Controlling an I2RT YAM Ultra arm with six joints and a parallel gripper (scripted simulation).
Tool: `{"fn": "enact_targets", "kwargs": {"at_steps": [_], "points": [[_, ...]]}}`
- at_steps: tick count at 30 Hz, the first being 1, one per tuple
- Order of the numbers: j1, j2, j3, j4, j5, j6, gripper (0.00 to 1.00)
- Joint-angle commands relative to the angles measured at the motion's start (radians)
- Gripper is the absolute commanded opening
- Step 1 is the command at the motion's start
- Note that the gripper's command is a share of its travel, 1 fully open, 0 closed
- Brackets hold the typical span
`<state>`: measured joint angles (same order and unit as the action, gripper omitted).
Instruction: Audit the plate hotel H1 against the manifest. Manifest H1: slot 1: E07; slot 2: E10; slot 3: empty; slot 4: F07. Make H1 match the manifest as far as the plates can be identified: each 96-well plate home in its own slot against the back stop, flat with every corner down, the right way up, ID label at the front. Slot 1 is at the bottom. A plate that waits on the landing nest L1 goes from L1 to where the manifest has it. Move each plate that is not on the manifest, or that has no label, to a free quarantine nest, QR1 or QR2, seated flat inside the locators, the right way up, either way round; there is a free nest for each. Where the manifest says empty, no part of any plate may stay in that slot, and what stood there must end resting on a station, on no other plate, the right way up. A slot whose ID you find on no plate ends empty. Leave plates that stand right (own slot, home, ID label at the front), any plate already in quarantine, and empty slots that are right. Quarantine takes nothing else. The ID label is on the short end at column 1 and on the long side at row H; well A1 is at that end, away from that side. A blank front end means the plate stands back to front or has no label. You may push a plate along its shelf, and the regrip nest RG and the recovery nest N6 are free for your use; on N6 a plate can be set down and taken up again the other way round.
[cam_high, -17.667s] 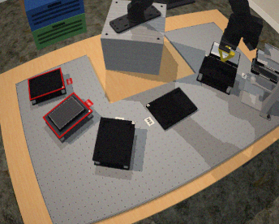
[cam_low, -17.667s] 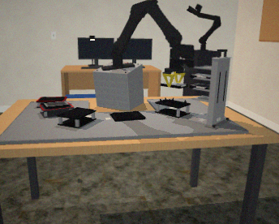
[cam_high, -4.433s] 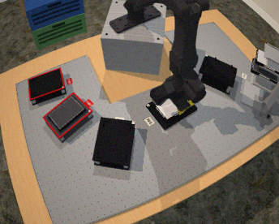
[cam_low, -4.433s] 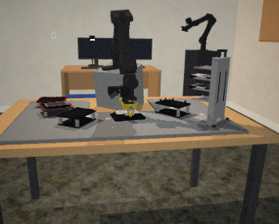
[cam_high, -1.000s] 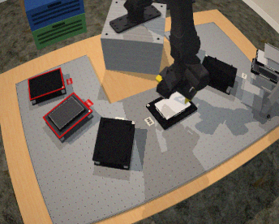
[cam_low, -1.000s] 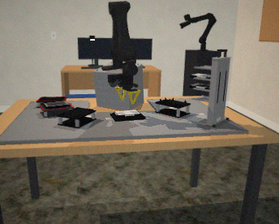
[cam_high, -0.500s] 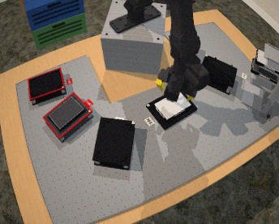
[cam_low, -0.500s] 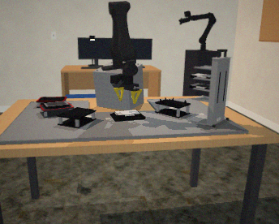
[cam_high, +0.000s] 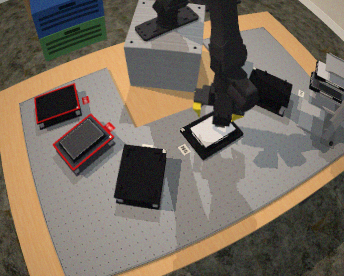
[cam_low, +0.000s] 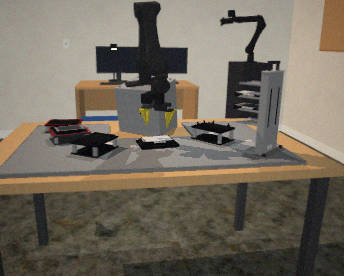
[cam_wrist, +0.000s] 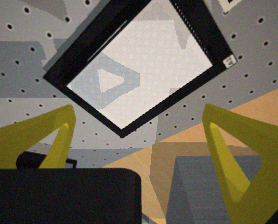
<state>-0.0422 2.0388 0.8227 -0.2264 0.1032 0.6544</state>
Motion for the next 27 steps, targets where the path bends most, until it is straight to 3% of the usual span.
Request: {"fn": "enact_targets", "kwargs": {"at_steps": [1,27], "points": [[0.007,-0.031,0.015,0.001,0.005,-0.091,1.0],[0.007,-0.031,0.015,0.001,0.005,-0.568,1.0]]}}
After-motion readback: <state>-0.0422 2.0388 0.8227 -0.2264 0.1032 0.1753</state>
